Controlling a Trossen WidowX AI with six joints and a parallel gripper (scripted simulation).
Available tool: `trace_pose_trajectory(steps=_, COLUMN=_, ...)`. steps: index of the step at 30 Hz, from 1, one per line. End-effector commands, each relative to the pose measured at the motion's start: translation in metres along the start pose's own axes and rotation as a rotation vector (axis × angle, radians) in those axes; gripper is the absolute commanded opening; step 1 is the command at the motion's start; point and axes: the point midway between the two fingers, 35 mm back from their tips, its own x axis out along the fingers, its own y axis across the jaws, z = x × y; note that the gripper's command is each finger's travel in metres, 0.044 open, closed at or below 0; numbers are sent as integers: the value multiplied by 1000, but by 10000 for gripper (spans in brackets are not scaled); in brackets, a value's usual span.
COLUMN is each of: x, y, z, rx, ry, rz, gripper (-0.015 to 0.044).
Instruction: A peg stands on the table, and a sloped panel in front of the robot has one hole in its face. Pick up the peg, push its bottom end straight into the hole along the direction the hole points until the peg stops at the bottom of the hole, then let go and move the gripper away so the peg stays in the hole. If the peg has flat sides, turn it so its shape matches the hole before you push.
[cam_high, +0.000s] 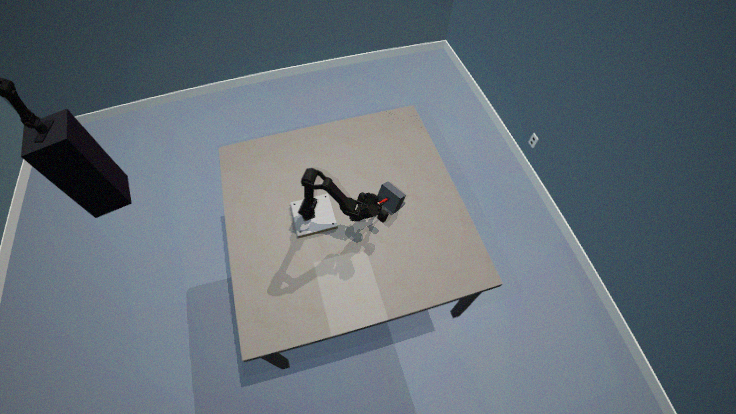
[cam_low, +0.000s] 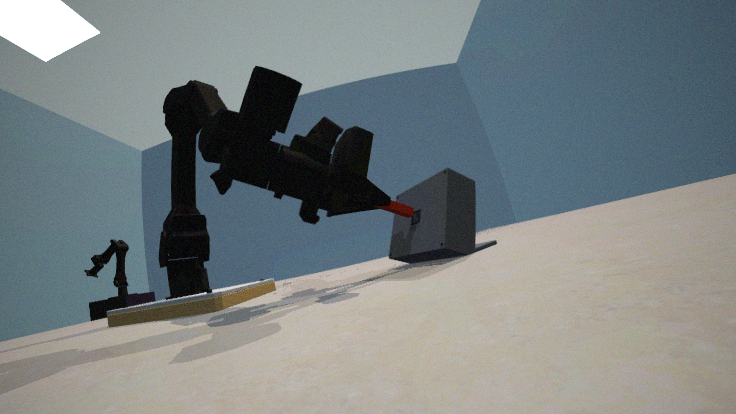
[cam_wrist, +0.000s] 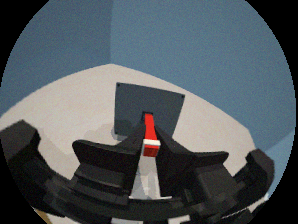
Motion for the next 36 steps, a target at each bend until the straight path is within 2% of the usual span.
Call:
trace_pose_trajectory(steps=1, x=0, y=1, z=-1, rx=-2, ry=0, rz=2, gripper=0)
trace_pose_trajectory(steps=36, x=10, y=3, z=-5, rx=-1, ry=-1, rz=2, gripper=0)
